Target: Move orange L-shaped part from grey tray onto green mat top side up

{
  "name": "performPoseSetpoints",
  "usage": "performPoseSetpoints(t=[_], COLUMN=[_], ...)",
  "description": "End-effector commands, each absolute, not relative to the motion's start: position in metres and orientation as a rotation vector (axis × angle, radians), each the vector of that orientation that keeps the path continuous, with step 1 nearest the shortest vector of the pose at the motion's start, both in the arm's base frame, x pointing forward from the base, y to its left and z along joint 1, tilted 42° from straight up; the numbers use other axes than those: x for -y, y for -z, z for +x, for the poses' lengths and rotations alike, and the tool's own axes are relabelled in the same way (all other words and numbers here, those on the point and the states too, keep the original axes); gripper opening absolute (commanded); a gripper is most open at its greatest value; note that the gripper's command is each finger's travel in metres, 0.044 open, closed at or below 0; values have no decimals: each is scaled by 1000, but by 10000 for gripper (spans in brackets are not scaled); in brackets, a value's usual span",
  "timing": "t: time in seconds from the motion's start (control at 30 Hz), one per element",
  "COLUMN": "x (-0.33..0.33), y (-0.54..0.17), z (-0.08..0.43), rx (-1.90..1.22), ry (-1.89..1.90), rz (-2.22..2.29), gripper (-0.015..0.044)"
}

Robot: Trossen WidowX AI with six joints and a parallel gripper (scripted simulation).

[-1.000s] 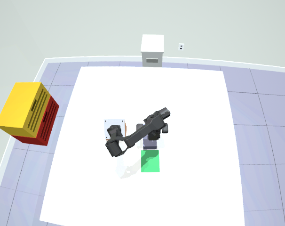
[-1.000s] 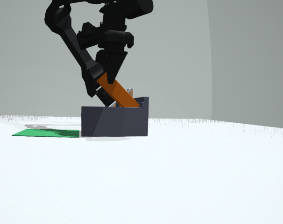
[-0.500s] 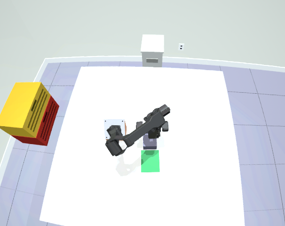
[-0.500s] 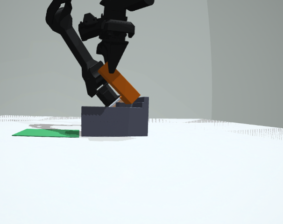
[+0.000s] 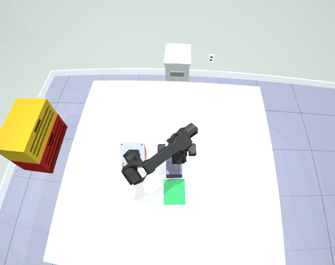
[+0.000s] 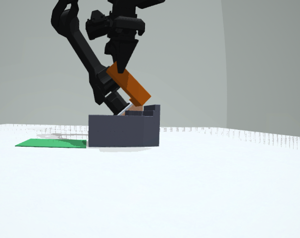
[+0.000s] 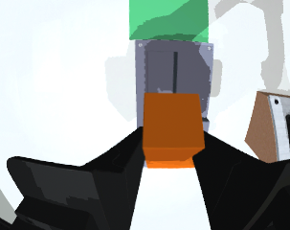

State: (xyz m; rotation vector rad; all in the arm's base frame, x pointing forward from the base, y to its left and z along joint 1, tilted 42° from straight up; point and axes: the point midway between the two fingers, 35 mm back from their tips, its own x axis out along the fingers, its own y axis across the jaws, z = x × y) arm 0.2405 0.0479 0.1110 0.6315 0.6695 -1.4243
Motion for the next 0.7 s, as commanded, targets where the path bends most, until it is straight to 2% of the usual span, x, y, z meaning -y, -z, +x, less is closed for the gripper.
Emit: performPoseSetpoints(t=[0.0, 0.67], x=[-45, 33], y=[-115, -181], z=[241, 236], rx=[-669, -666], ry=[1426, 1427], rz=[638, 635], gripper=[0, 0])
